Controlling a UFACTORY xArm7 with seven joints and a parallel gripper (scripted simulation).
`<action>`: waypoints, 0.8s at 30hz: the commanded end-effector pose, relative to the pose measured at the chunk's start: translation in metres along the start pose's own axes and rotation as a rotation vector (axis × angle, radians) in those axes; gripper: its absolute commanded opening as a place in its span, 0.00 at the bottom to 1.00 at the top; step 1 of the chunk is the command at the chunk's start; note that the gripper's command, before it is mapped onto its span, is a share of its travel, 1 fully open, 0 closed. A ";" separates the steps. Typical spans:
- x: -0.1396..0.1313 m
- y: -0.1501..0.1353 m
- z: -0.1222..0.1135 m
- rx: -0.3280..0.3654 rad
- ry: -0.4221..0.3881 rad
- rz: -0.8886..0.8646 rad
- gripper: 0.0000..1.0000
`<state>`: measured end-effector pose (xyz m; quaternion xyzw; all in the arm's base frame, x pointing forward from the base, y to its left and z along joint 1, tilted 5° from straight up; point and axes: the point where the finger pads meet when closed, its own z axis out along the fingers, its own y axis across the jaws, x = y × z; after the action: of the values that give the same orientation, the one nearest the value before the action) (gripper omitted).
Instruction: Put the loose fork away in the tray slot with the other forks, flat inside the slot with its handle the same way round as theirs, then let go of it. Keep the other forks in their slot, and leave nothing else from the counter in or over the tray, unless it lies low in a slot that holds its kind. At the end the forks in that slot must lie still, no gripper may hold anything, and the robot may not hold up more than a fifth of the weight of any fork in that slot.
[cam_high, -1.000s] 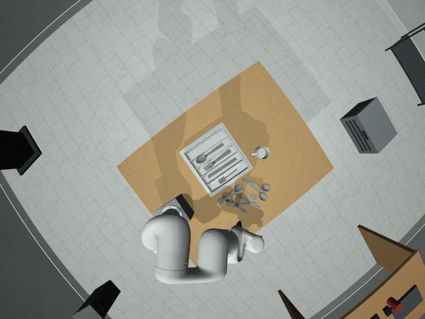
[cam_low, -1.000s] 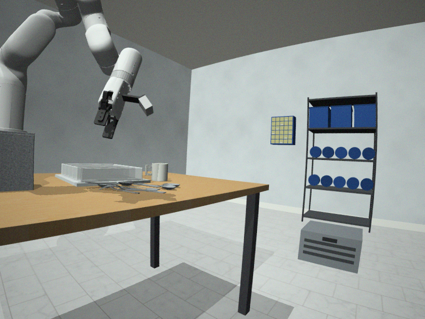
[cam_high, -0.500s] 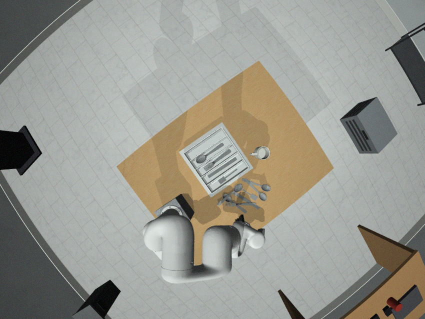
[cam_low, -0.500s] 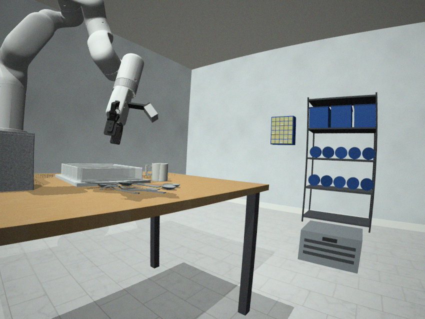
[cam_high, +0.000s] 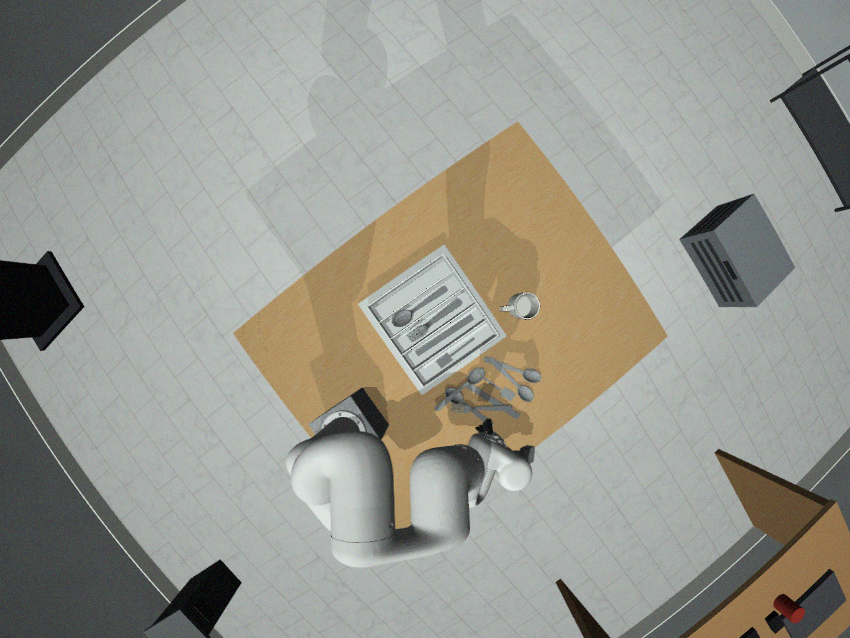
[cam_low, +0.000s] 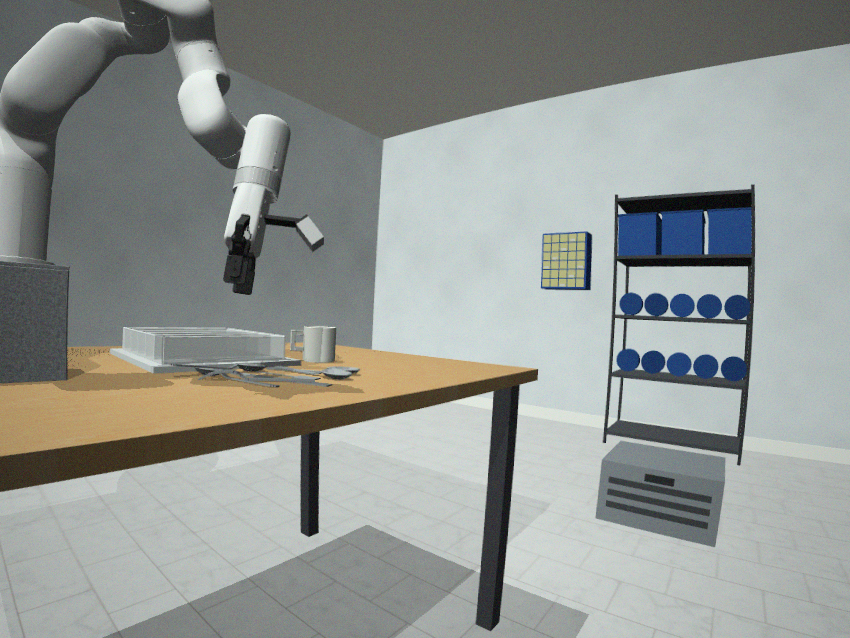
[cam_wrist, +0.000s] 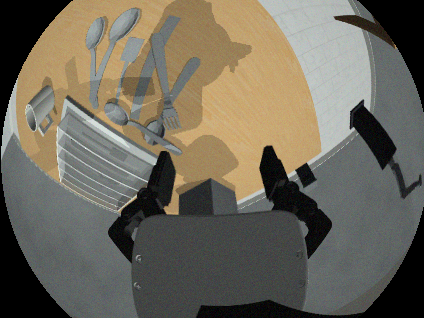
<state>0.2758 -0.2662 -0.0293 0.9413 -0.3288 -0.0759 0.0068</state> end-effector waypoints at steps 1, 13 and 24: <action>0.002 0.000 0.000 0.005 0.005 0.000 1.00; 0.015 -0.025 0.000 0.062 0.042 -0.021 1.00; 0.019 -0.035 -0.001 0.083 0.057 -0.029 1.00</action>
<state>0.3089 -0.2508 -0.0338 0.9470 -0.3179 -0.0399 -0.0223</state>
